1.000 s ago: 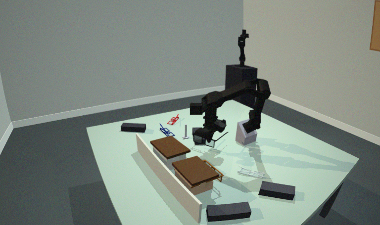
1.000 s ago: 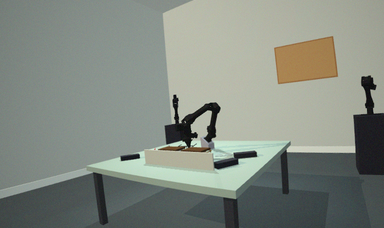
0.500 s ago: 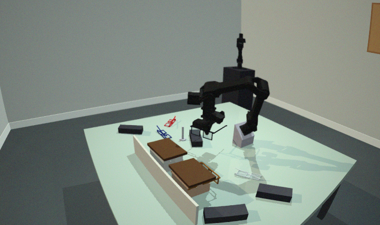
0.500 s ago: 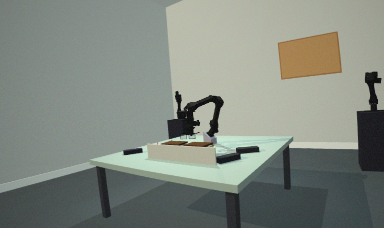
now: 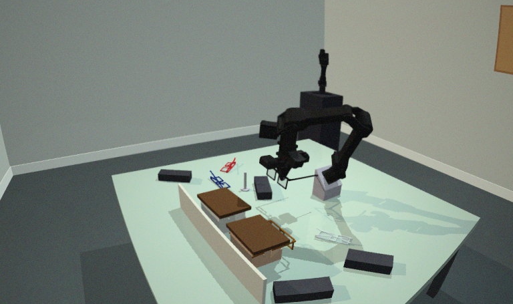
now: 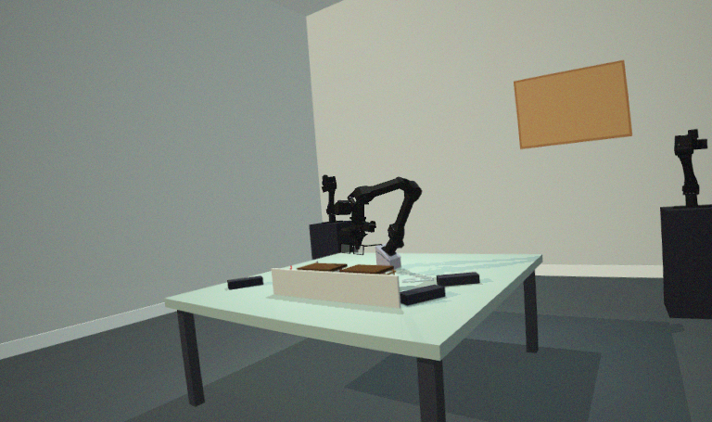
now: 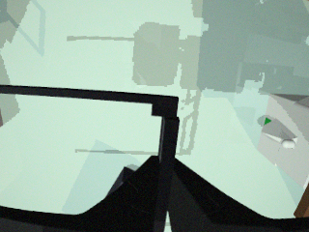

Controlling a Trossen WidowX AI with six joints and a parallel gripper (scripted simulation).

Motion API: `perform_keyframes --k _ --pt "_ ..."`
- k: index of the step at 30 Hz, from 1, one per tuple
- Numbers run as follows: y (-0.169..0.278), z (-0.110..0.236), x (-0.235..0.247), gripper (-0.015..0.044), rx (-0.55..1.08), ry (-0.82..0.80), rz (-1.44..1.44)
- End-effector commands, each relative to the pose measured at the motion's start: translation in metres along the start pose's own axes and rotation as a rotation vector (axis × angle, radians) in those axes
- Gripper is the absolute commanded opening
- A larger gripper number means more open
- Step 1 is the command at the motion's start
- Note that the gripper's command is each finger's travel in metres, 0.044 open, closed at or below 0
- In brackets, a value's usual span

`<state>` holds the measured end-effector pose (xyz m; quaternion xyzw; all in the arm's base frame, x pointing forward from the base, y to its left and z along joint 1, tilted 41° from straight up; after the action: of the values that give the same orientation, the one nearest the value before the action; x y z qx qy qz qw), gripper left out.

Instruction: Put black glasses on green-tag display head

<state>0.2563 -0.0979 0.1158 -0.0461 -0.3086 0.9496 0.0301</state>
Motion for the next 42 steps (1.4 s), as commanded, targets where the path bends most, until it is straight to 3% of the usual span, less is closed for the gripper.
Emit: perform_keyframes --k 1,42 --pt "-0.007 0.005 0.003 0.0 0.021 0.006 -0.109" --pt "-0.083 0.048 0.042 0.0 0.058 0.261 -1.3"
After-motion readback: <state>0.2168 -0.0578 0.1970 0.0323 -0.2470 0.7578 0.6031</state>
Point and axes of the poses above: the point midway between the two fingers, 35 mm back from their tips, its own z axis back along the fingers, its own x axis across the jaws, y = z × x, the point moved 5 cm from there along z, back along the fingers, and after that the axes turned 1 degree about z, right-handed, at the moved point
